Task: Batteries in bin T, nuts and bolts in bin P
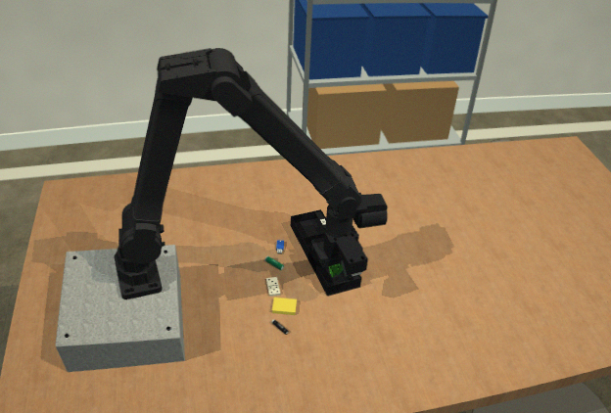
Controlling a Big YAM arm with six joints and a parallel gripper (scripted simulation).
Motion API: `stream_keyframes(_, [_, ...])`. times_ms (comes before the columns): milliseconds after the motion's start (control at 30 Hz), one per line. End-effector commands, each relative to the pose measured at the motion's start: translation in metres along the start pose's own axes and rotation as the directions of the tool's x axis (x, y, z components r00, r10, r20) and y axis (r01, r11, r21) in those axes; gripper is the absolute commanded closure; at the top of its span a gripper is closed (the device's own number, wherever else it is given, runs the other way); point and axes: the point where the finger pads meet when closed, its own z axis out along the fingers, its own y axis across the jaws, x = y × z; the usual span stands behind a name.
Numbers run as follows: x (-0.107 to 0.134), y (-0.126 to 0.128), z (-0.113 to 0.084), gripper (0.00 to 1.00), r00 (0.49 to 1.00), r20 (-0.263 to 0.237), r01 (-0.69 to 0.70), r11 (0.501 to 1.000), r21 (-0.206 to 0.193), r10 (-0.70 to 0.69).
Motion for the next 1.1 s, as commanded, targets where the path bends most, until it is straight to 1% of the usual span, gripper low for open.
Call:
stream_keyframes(0, [-0.002, 0.005, -0.007, 1.00, 1.000, 0.003, 0.011, 0.999, -0.032, -0.011])
stream_keyframes(167, [-0.003, 0.006, -0.005, 1.00, 1.000, 0.001, 0.009, 1.000, -0.021, -0.009])
stream_keyframes(200, [-0.002, 0.014, -0.010, 0.71, 1.000, 0.003, 0.002, 0.999, -0.034, -0.002])
stream_keyframes(1067, [-0.003, 0.016, -0.012, 0.71, 1.000, 0.003, 0.002, 0.999, -0.035, -0.002])
